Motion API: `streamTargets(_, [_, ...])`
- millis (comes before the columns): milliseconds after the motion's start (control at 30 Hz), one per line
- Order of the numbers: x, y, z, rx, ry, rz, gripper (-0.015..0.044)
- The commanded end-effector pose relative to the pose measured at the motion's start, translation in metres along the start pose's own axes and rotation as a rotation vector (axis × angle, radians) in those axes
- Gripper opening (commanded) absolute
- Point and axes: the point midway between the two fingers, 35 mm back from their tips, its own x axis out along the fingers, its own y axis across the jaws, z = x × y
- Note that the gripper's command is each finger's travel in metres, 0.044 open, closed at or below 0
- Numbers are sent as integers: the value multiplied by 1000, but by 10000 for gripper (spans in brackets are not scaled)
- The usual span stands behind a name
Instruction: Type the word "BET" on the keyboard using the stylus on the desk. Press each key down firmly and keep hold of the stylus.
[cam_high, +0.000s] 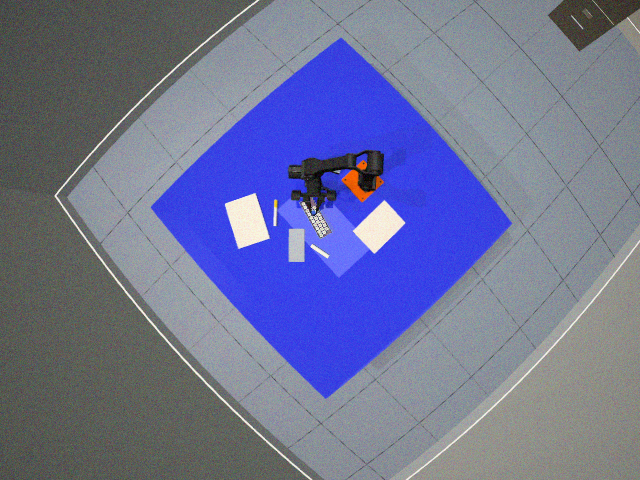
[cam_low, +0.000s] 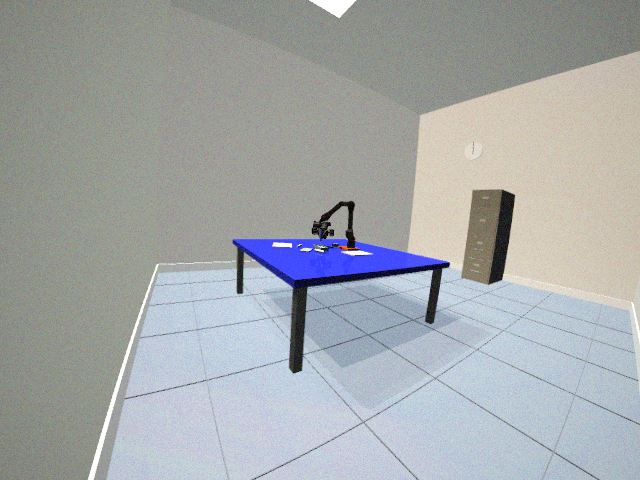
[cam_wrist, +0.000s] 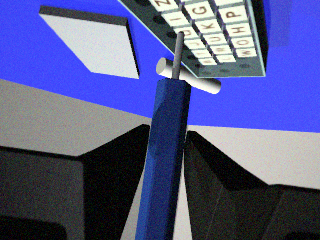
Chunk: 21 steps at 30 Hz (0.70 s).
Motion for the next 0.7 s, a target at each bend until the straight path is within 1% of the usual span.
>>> streamTargets(0, [4,-1,6,9,3,-3,0])
streamTargets(100, [4,-1,6,9,3,-3,0])
streamTargets(200, [5,-1,7,9,3,-3,79])
streamTargets(667, [8,0,13,9,3,-3,81])
